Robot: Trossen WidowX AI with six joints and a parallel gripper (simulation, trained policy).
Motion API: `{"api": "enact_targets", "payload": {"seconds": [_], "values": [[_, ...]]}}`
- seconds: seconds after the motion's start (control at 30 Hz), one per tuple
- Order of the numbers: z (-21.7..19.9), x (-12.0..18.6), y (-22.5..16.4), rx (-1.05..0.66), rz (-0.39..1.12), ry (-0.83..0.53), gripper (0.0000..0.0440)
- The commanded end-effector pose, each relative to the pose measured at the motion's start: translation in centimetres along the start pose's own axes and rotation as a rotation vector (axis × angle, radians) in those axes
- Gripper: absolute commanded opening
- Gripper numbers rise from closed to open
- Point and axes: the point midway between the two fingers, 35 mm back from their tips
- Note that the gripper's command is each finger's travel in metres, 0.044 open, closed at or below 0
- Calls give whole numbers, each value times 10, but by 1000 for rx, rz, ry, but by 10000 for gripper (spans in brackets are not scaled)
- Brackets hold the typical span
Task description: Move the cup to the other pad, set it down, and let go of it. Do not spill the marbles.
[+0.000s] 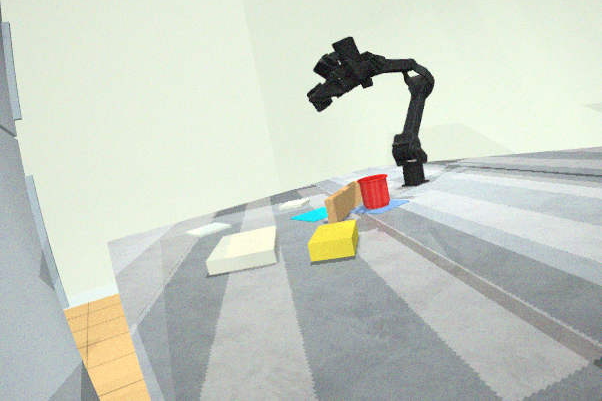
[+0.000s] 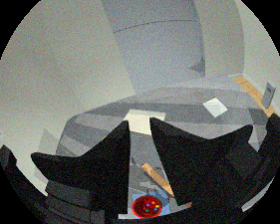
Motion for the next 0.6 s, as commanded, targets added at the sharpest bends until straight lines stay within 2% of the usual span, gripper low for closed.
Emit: {"api": "enact_targets", "payload": {"seconds": [0.0, 0.57], "values": [[5, -2, 1, -32, 35, 16, 90], [23, -3, -6, -216, 255, 34, 100]]}}
Point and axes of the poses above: the point midway between the two fingers, 35 mm back from their tips, its own x axis back along the fingers, its own z axis across the jaws, y = z × x, and after that the axes turned 10 degrees about x, right-handed
